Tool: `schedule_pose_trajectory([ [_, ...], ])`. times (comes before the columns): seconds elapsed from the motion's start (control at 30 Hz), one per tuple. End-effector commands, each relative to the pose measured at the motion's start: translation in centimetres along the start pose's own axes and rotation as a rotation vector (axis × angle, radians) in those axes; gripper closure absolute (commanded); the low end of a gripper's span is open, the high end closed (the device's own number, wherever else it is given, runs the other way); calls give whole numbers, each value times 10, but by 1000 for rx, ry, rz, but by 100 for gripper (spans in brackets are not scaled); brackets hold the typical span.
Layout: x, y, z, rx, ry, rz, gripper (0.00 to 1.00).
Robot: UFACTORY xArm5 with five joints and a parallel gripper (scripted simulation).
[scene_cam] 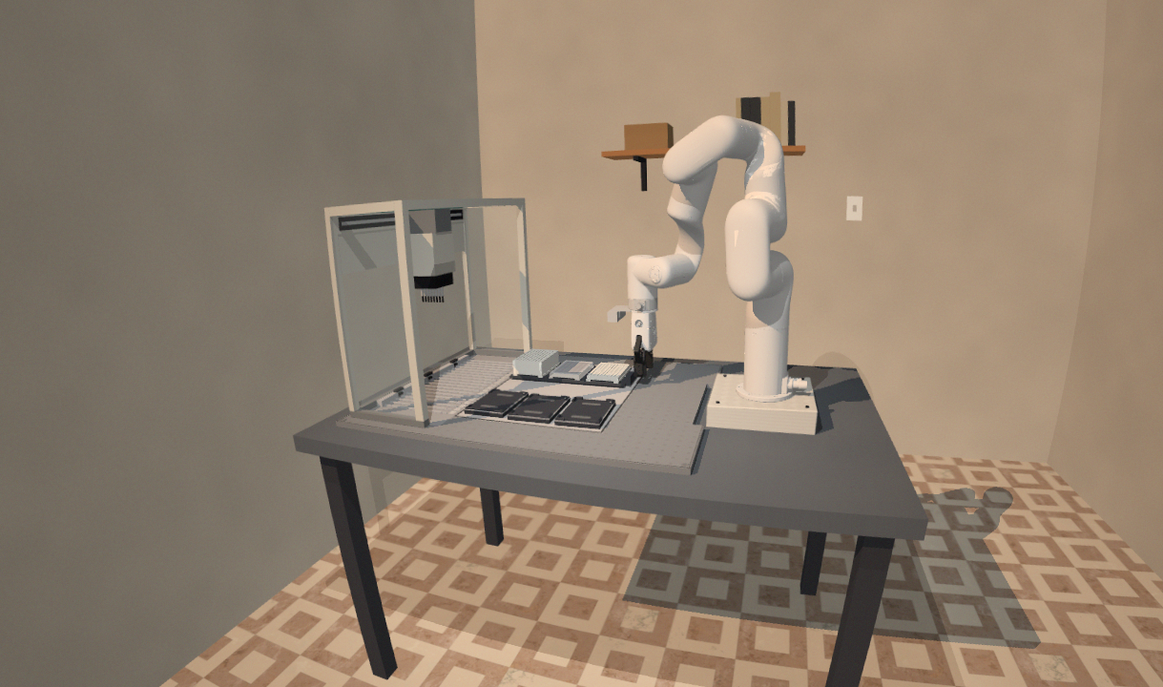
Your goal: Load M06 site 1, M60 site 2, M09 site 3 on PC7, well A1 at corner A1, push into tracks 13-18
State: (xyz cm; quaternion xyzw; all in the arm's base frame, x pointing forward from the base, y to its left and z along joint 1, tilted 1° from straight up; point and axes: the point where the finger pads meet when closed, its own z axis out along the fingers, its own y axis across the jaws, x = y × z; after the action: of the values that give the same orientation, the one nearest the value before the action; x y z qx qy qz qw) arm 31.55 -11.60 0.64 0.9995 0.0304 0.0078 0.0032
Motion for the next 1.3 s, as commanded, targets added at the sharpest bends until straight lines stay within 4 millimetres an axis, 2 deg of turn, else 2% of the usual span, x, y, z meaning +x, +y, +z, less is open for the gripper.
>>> schedule_pose_trajectory([
  [0.0, 1, 1, 1, 7, 6, 0, 19],
  [0.77, 1, 0, 15, 7, 6, 0, 19],
  [1.27, 4, 0, 15, 7, 6, 0, 19],
])
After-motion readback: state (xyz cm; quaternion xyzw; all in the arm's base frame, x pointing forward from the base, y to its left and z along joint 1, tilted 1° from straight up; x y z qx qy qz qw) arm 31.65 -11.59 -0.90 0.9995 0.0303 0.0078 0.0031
